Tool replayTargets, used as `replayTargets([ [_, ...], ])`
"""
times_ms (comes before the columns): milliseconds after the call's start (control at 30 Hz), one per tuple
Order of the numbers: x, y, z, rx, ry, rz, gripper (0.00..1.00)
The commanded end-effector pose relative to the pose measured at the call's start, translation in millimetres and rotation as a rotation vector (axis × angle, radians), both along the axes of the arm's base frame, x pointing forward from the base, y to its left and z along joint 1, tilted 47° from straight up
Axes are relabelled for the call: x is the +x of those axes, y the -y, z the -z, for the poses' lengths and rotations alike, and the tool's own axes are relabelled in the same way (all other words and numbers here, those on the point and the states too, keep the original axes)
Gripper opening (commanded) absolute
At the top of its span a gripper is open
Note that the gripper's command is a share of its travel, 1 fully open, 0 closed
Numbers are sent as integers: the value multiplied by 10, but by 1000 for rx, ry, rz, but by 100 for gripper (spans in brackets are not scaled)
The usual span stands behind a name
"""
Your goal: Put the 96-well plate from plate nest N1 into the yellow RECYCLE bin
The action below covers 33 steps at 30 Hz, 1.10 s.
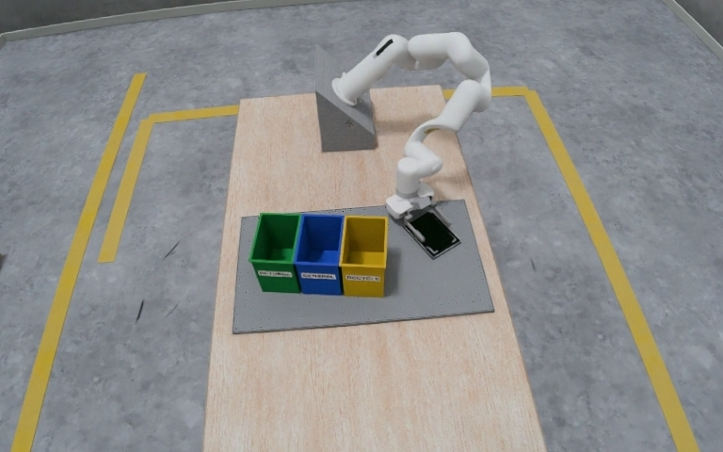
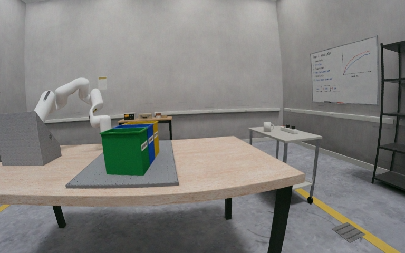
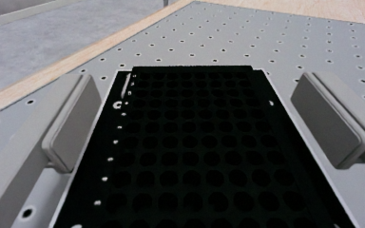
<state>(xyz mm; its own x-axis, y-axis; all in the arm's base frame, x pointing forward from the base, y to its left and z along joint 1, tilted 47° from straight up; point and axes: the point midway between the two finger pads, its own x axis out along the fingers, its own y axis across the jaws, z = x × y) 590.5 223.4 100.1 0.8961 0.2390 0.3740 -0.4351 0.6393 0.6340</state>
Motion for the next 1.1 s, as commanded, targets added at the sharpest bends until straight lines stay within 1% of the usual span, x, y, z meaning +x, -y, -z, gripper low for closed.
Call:
replayTargets([
  [0, 12, -13, 7, 0, 3, 2, 37],
  [300, 16, -47, 39, 0, 3, 2, 37],
  [900, 17, -47, 39, 0, 3, 2, 37],
  [933, 17, -47, 39, 0, 3, 2, 0],
  [1067, 17, -47, 39, 0, 3, 2, 0],
])
